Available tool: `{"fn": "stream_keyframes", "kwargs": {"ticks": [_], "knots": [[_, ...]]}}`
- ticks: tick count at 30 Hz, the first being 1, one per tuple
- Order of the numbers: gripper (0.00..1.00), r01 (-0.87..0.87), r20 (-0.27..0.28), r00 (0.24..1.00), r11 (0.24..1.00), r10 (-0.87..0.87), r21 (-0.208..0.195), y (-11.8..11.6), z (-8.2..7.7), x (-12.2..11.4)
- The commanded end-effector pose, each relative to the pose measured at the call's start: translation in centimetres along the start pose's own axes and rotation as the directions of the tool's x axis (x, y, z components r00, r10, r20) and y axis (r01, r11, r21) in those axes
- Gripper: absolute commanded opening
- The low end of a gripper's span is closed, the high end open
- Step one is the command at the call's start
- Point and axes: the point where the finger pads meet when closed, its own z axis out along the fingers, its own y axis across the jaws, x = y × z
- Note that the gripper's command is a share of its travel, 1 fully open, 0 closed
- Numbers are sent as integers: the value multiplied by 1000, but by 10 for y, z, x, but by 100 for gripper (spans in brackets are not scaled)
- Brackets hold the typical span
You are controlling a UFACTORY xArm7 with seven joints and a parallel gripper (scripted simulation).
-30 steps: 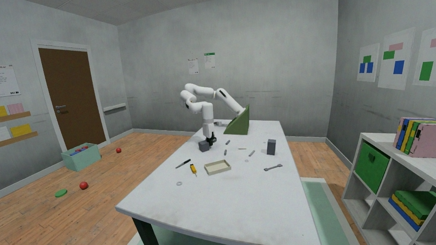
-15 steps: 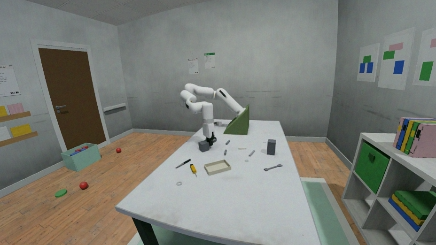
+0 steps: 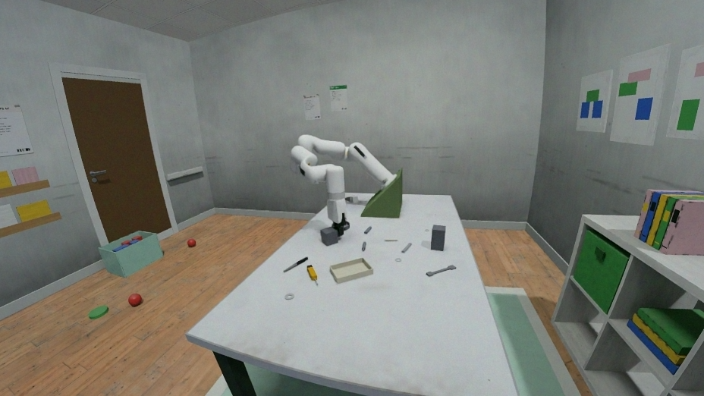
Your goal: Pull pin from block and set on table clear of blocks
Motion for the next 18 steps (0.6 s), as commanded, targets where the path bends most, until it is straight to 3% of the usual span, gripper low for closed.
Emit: {"fn": "stream_keyframes", "kwargs": {"ticks": [1, 18], "knots": [[0, 1, 4, 1000, 1000, -1, -5, 2, -3, 0], [0, 1, 2, 1000, 1000, -1, -4, 2, -2, 5]]}}
